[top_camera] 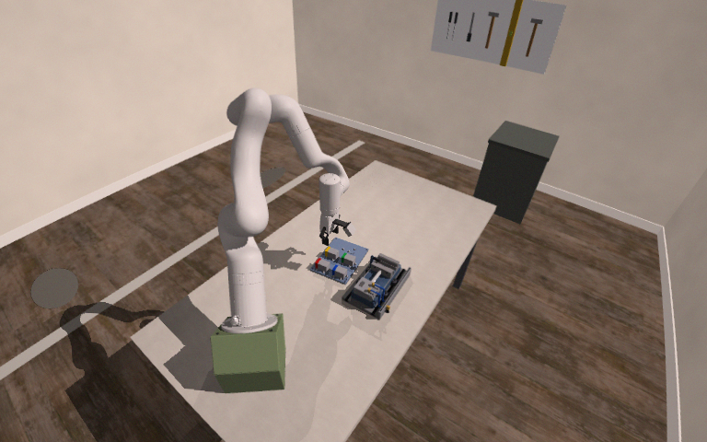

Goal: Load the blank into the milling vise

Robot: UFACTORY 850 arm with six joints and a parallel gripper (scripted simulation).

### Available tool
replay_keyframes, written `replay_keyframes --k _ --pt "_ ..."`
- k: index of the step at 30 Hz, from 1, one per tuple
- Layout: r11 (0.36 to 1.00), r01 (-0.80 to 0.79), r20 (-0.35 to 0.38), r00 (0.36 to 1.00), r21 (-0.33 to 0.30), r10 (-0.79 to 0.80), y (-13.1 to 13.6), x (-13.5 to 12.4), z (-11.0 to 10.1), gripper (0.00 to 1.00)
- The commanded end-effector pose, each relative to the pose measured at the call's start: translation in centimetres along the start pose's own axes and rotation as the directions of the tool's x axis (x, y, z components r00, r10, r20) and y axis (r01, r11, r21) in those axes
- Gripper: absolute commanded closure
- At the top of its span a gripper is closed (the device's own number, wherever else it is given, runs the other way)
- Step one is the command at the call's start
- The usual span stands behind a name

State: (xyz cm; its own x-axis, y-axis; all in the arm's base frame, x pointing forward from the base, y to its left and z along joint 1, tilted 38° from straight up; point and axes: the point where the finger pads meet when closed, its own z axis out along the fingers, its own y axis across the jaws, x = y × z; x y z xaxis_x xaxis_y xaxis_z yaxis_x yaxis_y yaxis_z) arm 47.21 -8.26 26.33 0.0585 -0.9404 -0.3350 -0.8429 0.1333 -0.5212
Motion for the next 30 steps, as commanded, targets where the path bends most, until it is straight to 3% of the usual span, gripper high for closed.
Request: replay_keyframes --k 1,22,30 --pt "1.000 0.000 0.000 1.000 0.001 0.000 -0.1 0.0 0.0 0.00" --pt "1.000 0.000 0.000 1.000 0.001 0.000 -0.1 0.0 0.0 0.00" --pt "1.000 0.000 0.000 1.000 0.001 0.000 0.2 0.9 -3.9 0.00"
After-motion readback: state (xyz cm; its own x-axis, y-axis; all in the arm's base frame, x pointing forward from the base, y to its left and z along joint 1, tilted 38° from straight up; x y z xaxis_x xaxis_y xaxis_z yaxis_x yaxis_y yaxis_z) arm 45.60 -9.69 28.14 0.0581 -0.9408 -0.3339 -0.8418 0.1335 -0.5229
